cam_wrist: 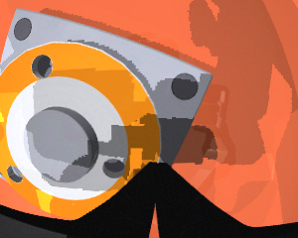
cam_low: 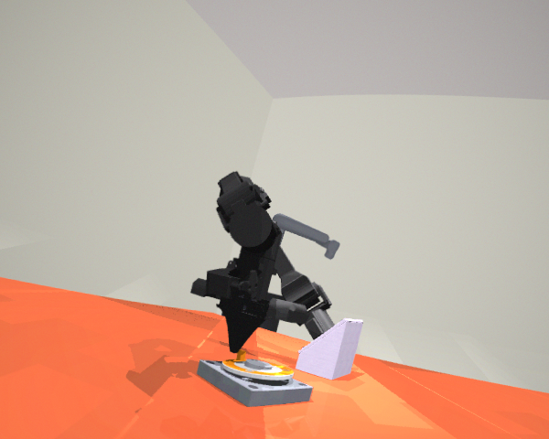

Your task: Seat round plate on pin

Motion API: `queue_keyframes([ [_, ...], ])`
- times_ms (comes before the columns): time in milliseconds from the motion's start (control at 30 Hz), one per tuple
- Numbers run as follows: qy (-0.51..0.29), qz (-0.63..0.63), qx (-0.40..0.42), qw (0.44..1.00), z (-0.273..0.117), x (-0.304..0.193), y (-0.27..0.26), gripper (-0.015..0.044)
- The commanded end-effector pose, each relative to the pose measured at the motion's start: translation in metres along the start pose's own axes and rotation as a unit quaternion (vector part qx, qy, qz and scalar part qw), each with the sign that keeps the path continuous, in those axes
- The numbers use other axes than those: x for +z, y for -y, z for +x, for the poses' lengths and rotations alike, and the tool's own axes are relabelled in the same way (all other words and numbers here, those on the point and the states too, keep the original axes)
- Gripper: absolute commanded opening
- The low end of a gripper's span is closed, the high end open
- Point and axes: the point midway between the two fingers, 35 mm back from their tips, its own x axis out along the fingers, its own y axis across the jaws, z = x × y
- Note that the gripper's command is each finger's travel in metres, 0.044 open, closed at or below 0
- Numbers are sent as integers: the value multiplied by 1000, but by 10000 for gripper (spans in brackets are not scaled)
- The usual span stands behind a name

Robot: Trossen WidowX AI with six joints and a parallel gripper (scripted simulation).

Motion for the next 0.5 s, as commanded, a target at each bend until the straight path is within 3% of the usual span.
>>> queue_keyframes([
  [0,-6,0,1,1000,2,-8,-1,0],
  [467,-6,-1,2,1000,1,-26,-9,0],
])
